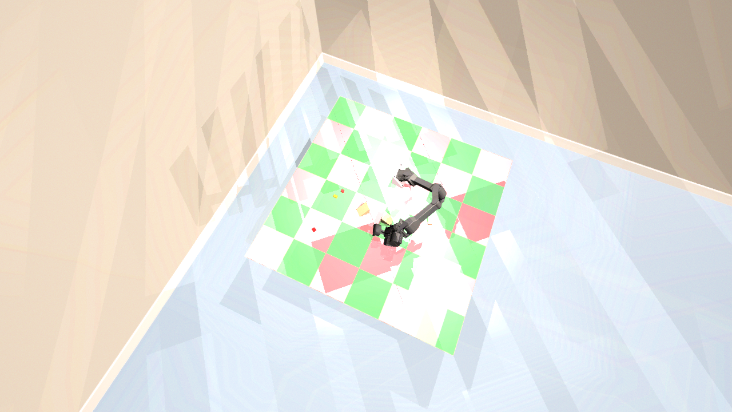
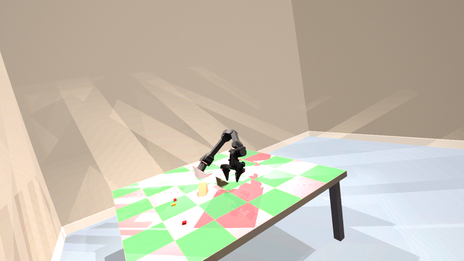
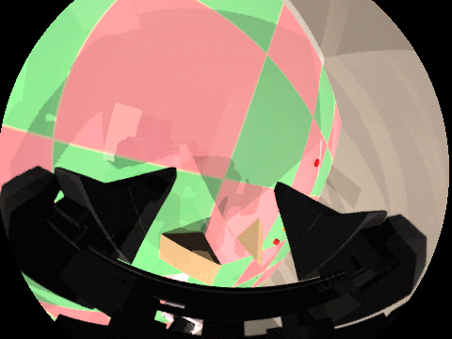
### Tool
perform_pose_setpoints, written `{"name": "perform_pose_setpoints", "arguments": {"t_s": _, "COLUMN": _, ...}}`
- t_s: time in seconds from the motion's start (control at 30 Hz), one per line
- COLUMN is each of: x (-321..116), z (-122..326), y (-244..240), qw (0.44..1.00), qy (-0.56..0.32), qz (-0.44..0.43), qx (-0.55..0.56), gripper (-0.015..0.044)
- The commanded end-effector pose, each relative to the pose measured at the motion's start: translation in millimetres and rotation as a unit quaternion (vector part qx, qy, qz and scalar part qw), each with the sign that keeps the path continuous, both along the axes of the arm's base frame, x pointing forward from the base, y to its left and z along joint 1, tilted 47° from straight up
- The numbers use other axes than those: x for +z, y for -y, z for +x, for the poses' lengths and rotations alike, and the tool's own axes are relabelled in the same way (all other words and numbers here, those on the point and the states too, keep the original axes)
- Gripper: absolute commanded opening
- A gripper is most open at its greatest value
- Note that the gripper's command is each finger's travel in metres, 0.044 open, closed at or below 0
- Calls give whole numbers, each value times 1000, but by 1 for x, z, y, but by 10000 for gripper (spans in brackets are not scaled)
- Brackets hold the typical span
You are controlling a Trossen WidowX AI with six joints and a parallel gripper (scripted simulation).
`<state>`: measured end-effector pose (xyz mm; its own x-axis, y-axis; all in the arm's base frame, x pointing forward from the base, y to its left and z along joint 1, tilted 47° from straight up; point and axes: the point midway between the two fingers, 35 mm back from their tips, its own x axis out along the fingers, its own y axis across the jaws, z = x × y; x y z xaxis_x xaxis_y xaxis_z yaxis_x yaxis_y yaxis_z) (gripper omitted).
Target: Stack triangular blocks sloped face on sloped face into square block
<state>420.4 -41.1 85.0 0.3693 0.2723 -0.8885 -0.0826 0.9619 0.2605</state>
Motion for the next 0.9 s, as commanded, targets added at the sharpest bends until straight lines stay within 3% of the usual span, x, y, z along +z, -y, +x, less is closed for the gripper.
{"name": "perform_pose_setpoints", "arguments": {"t_s": 0.0, "x": -36, "z": -28, "y": 47, "qw": 991, "qy": -95, "qz": 61, "qx": -69, "gripper": 440}}
{"name": "perform_pose_setpoints", "arguments": {"t_s": 0.13, "x": -68, "z": -70, "y": 91, "qw": 957, "qy": -192, "qz": 152, "qx": -154, "gripper": 440}}
{"name": "perform_pose_setpoints", "arguments": {"t_s": 0.37, "x": -99, "z": -140, "y": 141, "qw": 849, "qy": -303, "qz": 324, "qx": -285, "gripper": 440}}
{"name": "perform_pose_setpoints", "arguments": {"t_s": 0.87, "x": -109, "z": -139, "y": 134, "qw": 846, "qy": -305, "qz": 328, "qx": -289, "gripper": 440}}
